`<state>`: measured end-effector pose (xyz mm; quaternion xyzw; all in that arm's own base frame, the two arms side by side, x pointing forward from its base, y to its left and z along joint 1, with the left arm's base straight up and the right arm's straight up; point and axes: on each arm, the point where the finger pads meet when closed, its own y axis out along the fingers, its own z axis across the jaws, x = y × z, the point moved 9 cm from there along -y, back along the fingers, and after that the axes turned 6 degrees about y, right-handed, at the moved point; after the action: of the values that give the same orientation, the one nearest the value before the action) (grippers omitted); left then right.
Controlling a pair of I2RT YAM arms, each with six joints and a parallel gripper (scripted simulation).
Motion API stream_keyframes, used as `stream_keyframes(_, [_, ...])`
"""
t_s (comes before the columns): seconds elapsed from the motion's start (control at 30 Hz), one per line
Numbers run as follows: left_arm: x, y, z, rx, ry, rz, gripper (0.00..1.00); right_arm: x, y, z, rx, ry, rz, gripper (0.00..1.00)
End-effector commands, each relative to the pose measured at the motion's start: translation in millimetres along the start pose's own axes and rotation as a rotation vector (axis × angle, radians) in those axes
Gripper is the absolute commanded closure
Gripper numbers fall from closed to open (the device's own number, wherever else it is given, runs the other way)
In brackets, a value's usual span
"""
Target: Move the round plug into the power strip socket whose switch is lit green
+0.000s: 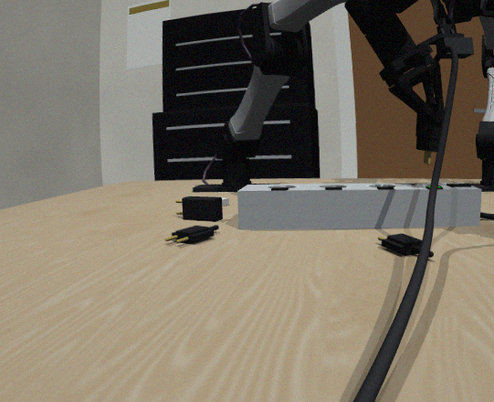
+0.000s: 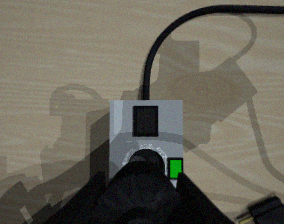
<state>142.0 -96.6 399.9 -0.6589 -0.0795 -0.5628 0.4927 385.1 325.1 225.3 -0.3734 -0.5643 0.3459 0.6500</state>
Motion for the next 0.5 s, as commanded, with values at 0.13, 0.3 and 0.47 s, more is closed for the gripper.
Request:
stream_keyframes(0.13, [1,-10,-1,0.027,-0.028,-0.002,0.00,12,-12,-6,-0.052,-0.034,-0.055,0.67])
stream_keyframes(0.3, [1,-9,-1,0.031,-0.031,0.002,0.00,5,-15,2,-0.030,-0.025,-0.033,0.67])
stream_keyframes(0.47, [2,-9,-1,0.032,-0.031,-0.005,0.00,5,-15,2,-0.030,-0.025,-0.033,0.67])
